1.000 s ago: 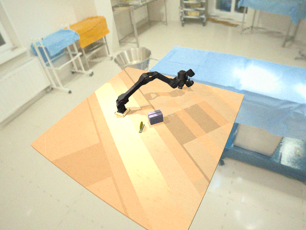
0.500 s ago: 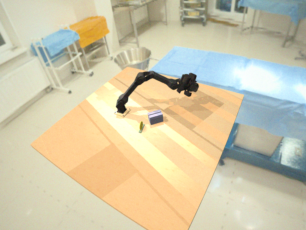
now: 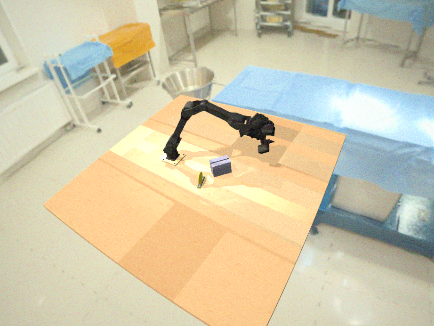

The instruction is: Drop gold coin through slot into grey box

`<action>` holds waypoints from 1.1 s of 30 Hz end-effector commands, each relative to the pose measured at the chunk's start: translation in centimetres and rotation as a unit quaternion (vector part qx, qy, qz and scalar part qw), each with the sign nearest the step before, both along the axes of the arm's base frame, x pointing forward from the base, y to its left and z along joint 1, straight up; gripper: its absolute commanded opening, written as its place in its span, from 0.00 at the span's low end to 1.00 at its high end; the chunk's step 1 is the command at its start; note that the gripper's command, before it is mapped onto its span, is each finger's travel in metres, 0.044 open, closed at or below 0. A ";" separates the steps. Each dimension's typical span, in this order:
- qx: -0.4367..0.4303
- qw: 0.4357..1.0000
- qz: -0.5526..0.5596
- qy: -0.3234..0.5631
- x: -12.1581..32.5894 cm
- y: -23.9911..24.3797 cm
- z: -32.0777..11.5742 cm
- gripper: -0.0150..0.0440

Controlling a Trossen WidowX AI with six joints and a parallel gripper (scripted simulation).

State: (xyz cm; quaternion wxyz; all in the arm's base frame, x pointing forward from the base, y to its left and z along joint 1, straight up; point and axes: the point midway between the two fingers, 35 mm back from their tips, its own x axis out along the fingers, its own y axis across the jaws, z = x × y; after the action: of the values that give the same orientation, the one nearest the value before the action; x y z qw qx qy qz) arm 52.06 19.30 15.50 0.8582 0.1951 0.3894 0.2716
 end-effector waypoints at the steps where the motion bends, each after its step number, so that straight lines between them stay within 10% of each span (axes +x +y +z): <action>1: -0.161 0.985 0.049 -0.048 -2.0 -7.2 -0.4 0.53; 18: -0.475 0.821 0.314 -0.049 -13.1 -23.0 -1.0 0.53; 33: -0.479 0.603 0.637 -0.047 -26.9 -30.4 0.7 0.53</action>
State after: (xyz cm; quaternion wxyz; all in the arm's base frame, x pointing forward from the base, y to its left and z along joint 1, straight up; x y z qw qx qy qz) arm 30.26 -9.40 15.59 0.5487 -0.5225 0.4671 0.4559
